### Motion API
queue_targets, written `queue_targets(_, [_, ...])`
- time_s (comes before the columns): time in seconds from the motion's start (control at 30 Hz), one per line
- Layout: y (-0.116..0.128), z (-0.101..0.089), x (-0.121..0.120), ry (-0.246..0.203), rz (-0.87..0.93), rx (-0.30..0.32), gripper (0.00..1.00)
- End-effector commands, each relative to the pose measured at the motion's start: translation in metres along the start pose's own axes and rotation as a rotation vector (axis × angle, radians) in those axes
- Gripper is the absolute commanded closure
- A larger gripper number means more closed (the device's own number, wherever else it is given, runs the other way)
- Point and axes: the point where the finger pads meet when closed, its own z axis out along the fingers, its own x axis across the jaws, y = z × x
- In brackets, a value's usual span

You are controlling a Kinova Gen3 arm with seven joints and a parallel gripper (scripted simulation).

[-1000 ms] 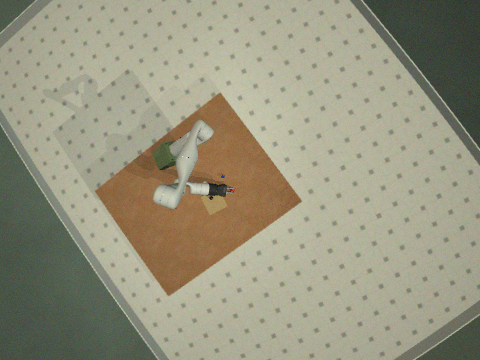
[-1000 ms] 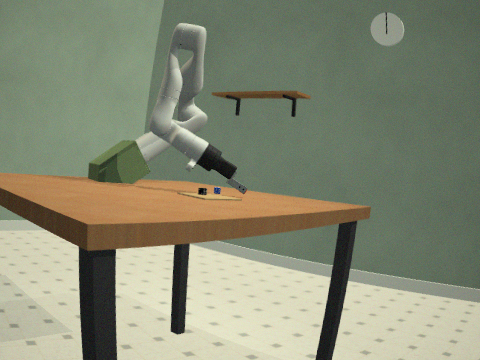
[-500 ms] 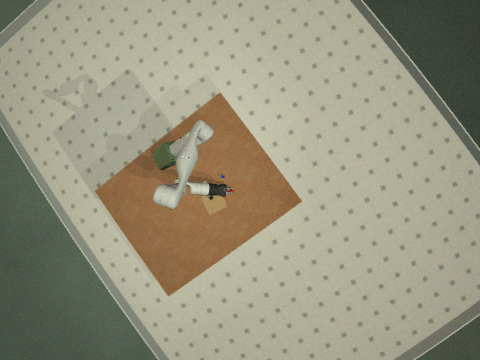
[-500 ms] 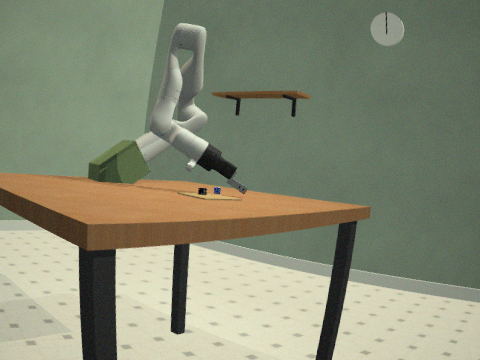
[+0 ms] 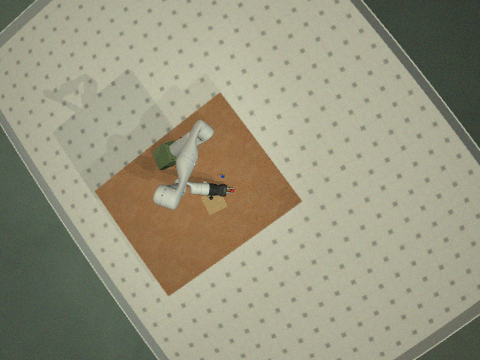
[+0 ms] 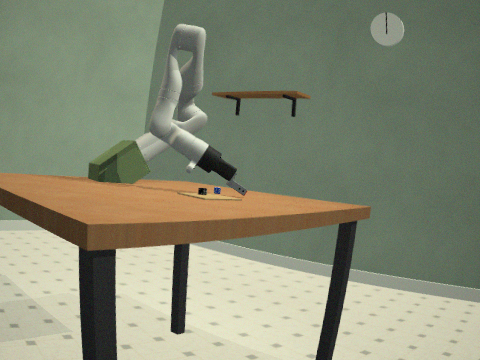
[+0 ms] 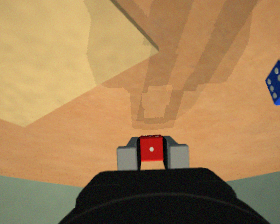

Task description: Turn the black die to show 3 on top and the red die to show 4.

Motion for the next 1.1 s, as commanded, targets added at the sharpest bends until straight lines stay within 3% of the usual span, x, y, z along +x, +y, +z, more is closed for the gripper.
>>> queue_targets(0.0, [-0.0018,0.0011,0.0005,0.001,0.003,-0.001,0.60])
queue_targets(1.07, [-0.0051,0.0028,0.0005,0.001,0.003,-0.001,0.60])
